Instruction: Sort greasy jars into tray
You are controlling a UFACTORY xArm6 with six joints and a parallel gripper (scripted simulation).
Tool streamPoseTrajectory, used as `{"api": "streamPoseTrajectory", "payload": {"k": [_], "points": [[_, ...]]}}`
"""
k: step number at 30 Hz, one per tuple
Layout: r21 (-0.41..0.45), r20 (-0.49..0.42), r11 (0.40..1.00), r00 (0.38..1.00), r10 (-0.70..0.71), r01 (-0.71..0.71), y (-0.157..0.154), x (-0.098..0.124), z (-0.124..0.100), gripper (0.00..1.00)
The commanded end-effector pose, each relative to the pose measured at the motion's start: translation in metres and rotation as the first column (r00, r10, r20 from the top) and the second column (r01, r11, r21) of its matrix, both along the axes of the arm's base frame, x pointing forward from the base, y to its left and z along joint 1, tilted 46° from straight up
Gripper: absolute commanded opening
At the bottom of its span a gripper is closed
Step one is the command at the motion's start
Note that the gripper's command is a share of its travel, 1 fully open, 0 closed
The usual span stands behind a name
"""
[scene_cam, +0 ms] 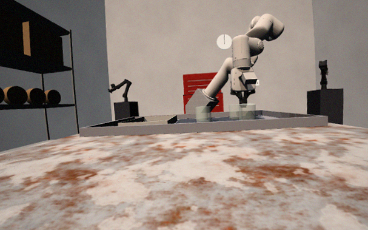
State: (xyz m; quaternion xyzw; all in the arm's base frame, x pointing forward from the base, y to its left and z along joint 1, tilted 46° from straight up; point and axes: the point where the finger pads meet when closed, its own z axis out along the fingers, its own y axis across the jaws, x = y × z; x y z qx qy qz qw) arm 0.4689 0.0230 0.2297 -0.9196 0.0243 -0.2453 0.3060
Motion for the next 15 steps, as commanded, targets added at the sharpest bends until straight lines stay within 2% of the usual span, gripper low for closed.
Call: {"api": "streamPoseTrajectory", "payload": {"k": [1,15], "points": [[-0.001,0.003,1.0,1.0,-0.001,0.001,-0.001,0.001,0.002,0.0],[-0.001,0.003,1.0,1.0,-0.001,0.001,-0.0021,0.0018,0.0036,0.0]]}}
